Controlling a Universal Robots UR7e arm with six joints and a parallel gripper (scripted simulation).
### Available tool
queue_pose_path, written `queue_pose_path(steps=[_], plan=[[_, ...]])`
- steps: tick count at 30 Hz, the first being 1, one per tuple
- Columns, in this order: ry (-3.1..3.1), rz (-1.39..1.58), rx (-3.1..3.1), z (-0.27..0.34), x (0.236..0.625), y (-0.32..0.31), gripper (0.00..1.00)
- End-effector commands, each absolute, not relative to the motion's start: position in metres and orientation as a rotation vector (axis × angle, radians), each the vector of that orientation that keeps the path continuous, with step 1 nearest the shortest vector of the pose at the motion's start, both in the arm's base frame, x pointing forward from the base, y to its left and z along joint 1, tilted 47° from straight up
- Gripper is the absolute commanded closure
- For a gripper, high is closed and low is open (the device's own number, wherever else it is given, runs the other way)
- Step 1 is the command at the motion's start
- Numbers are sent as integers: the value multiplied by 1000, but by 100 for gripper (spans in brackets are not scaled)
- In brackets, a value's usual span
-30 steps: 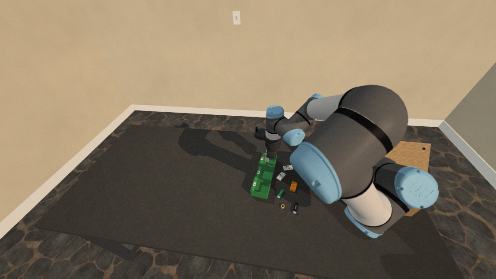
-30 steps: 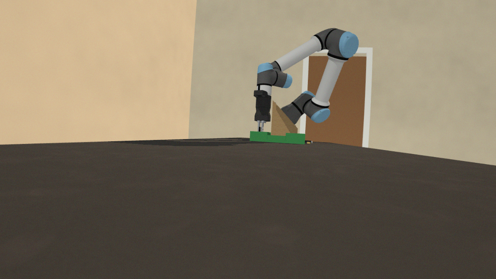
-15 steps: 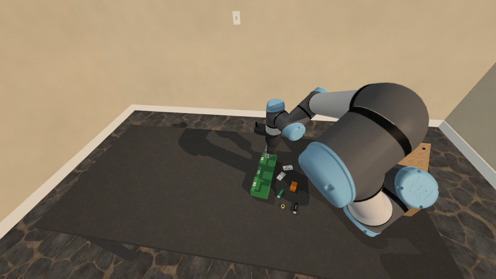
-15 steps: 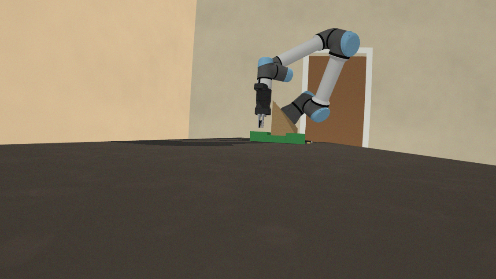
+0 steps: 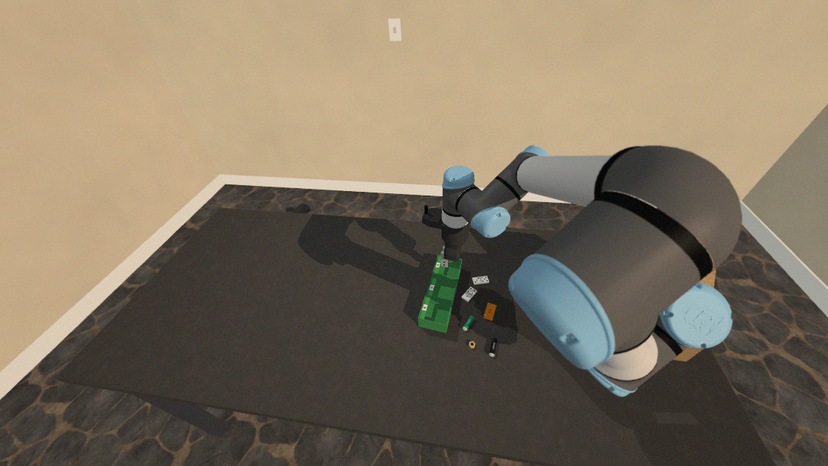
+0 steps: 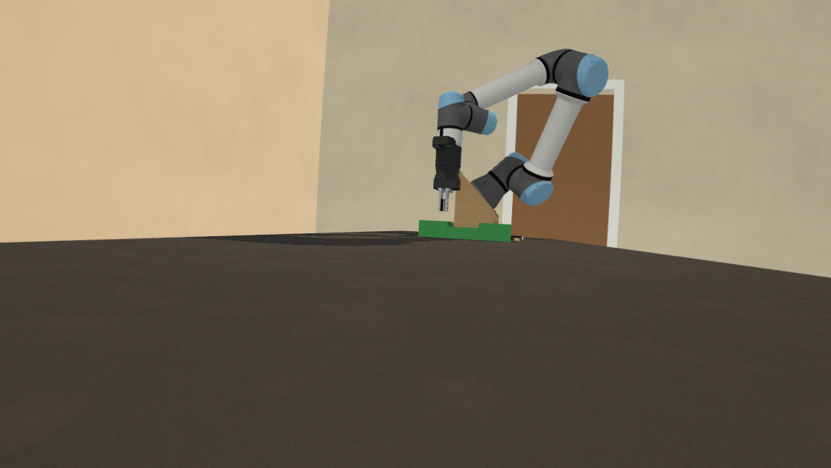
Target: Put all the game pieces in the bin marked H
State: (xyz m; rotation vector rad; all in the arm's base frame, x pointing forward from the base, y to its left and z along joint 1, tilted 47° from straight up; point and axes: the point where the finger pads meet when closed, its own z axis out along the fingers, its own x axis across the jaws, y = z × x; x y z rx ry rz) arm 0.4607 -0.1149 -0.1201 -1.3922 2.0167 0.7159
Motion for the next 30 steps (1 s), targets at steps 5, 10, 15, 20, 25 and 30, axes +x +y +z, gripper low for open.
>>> queue_pose_path(steps=[5, 10, 15, 20, 25, 30], plan=[[2017, 713, -1393, -87, 473, -87, 69], [2017, 713, -1393, -76, 477, -77, 69], [2017, 713, -1393, -73, 478, -75, 69], [2017, 713, -1393, -77, 479, -71, 69], [2017, 713, -1393, -84, 481, -63, 69], [2017, 713, -1393, -92, 482, -56, 69]])
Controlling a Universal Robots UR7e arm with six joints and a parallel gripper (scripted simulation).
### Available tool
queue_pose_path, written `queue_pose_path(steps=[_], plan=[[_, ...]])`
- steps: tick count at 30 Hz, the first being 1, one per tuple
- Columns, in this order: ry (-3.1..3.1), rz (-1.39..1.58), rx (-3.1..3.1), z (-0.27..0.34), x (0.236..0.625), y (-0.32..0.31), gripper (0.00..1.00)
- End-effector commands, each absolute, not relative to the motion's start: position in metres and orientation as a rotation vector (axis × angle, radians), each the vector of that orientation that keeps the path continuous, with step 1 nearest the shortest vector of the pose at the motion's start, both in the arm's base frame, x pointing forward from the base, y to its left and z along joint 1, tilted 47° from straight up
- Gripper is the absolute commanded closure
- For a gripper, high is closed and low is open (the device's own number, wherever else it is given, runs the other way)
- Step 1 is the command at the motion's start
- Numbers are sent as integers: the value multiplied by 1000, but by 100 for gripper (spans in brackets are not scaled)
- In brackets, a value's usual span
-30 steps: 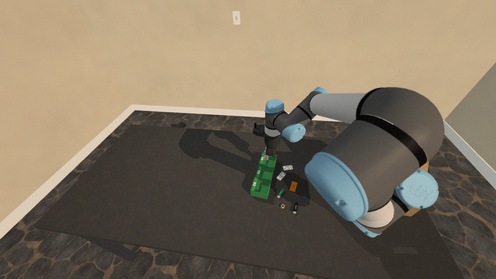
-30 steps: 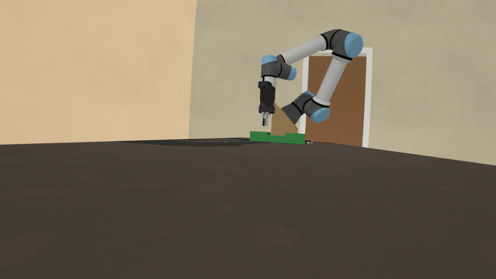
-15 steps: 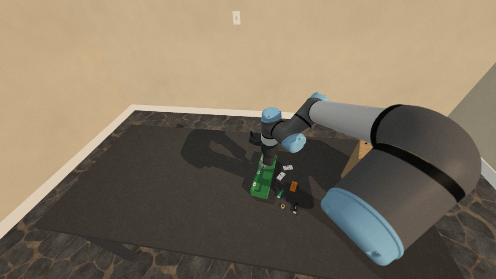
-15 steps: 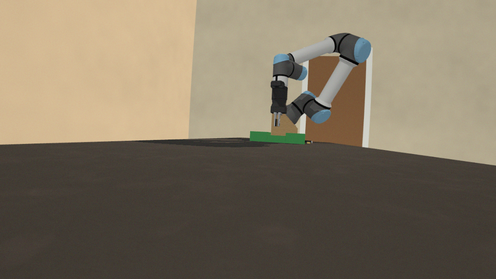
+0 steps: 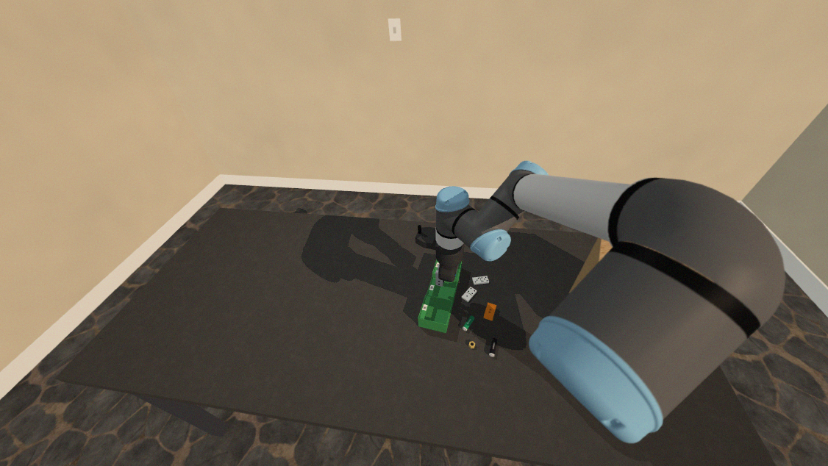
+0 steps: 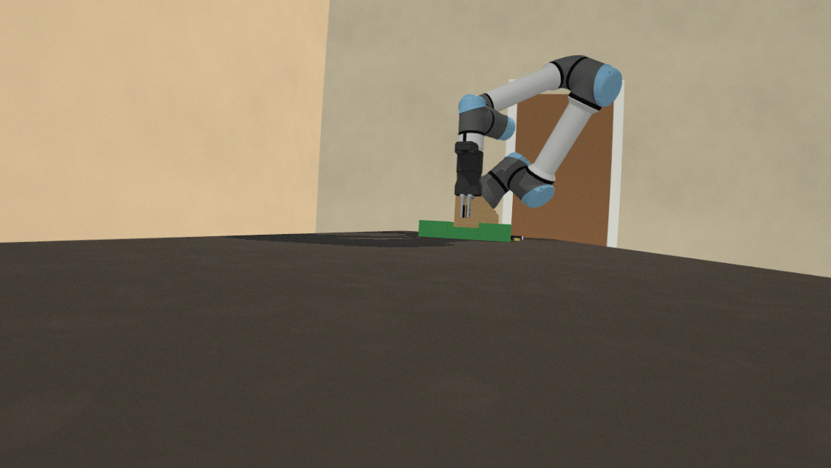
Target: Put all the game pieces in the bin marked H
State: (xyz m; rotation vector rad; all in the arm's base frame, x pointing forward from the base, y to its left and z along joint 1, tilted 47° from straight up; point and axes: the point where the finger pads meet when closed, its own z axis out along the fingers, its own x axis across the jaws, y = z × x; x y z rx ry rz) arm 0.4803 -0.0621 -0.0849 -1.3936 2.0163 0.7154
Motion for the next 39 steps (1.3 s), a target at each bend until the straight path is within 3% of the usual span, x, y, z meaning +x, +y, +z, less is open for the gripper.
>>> queue_pose_path(steps=[1, 39], plan=[[2017, 713, -1393, -93, 483, -54, 69], [2017, 714, -1393, -114, 487, -33, 69]])
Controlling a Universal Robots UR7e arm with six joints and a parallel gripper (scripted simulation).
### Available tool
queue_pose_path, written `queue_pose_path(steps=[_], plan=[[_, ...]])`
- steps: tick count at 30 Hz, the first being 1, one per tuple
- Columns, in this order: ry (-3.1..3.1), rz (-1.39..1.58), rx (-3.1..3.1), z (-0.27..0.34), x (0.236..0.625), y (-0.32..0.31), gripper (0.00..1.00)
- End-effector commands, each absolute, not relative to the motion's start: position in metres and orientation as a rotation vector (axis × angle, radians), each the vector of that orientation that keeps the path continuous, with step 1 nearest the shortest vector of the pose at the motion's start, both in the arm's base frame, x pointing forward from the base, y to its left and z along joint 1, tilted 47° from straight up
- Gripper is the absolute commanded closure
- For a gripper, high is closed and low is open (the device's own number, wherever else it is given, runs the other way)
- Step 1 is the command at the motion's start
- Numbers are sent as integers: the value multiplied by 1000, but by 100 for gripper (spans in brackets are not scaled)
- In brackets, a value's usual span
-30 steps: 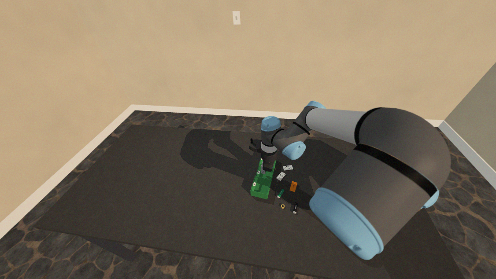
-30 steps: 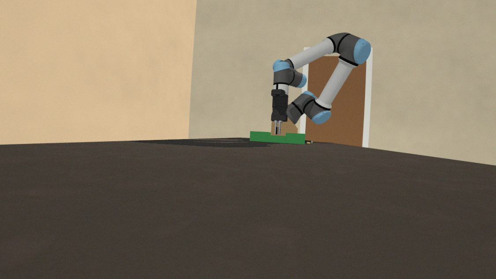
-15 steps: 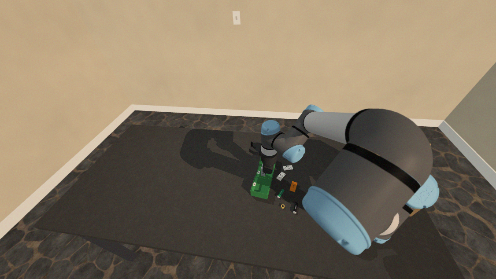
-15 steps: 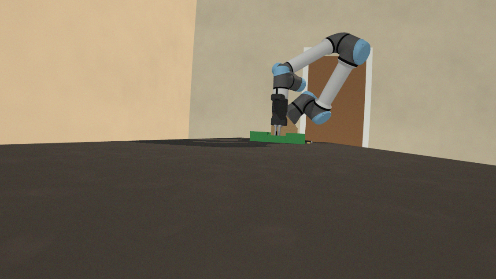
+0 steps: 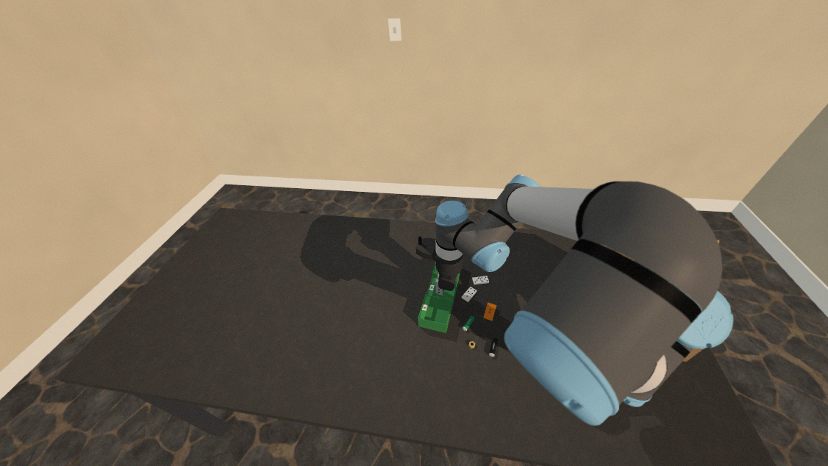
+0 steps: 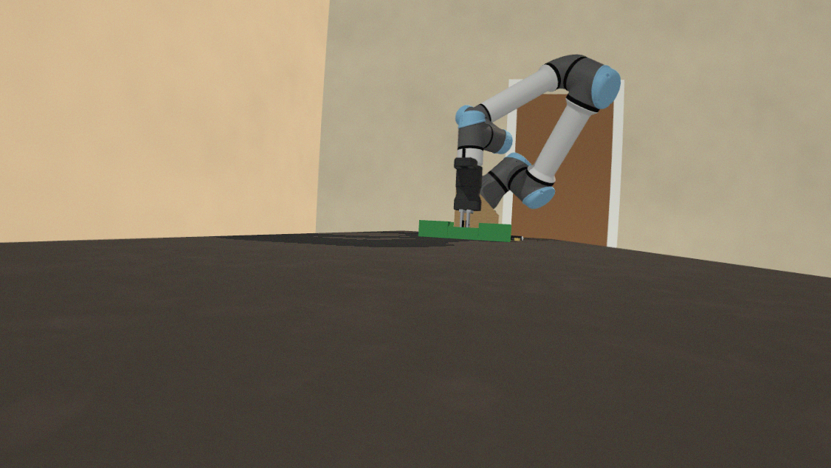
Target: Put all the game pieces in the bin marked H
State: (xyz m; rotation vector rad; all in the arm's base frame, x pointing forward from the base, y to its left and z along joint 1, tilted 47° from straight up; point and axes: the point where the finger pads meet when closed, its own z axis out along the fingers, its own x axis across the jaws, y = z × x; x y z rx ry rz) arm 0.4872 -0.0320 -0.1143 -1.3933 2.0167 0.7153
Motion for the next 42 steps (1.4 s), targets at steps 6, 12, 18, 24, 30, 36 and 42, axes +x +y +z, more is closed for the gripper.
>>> queue_pose_path(steps=[6, 12, 18, 24, 30, 36, 42], plan=[[2017, 714, -1393, -114, 487, -33, 69], [2017, 714, -1393, -114, 487, -33, 69], [2017, 714, -1393, -114, 487, -33, 69], [2017, 714, -1393, -114, 487, -33, 69], [2017, 713, -1393, -110, 486, -37, 69], [2017, 713, -1393, -104, 485, -43, 69], [2017, 713, -1393, -100, 484, -47, 69]])
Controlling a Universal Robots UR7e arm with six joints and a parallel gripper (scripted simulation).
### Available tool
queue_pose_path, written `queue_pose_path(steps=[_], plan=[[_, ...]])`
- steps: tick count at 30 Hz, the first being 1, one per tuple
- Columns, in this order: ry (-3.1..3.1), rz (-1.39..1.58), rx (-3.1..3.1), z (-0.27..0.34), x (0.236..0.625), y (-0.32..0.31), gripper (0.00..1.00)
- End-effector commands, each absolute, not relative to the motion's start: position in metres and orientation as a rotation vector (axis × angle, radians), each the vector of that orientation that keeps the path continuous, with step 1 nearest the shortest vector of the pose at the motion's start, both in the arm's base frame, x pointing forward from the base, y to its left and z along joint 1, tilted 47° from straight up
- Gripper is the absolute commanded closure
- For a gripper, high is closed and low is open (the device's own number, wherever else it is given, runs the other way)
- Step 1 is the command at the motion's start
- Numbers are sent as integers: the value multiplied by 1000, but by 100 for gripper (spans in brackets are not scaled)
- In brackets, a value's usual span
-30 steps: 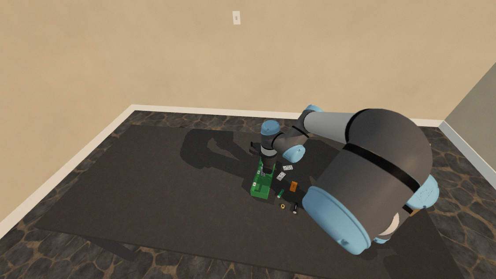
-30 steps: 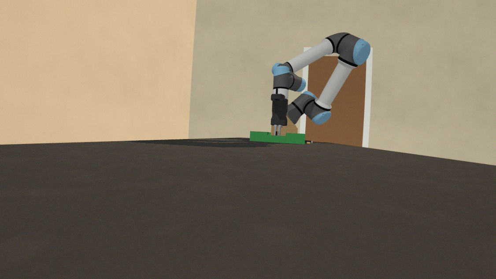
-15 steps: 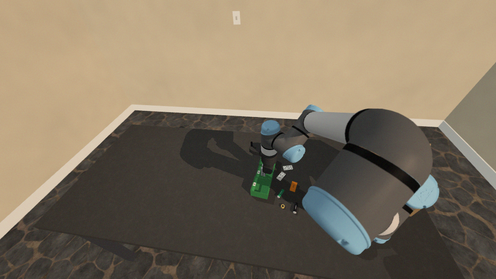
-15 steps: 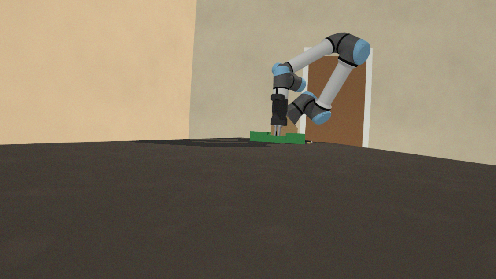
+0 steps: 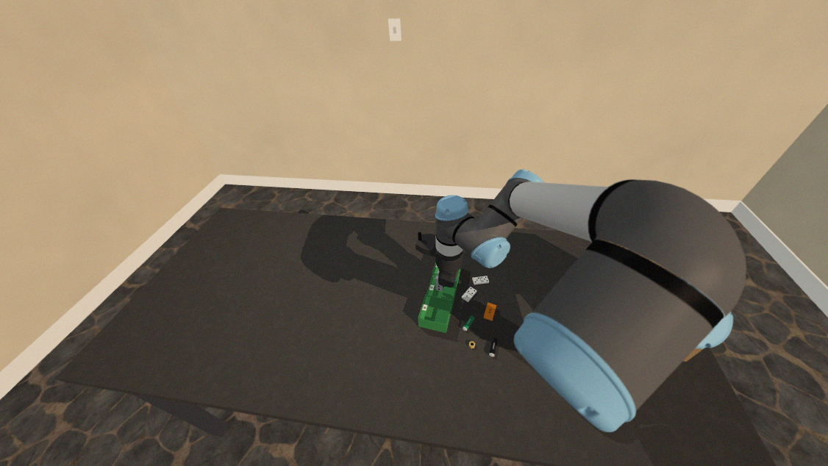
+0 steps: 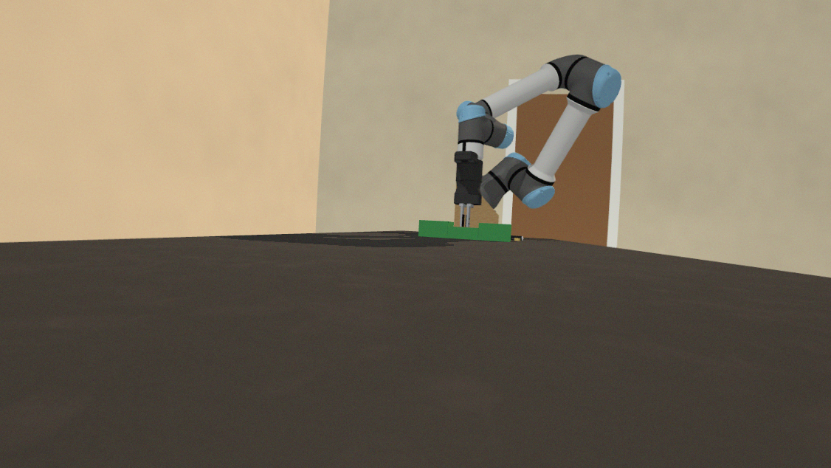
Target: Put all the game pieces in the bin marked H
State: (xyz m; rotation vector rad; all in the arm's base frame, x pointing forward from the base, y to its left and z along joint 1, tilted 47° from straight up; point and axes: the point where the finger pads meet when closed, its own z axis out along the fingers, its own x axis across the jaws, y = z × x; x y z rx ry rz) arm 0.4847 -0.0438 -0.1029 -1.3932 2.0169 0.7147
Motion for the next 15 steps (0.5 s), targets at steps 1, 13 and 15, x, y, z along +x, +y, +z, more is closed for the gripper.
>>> queue_pose_path(steps=[1, 13, 15], plan=[[2017, 713, -1393, -99, 484, -48, 69], [2017, 713, -1393, -80, 480, -68, 69], [2017, 713, -1393, -74, 478, -74, 69]])
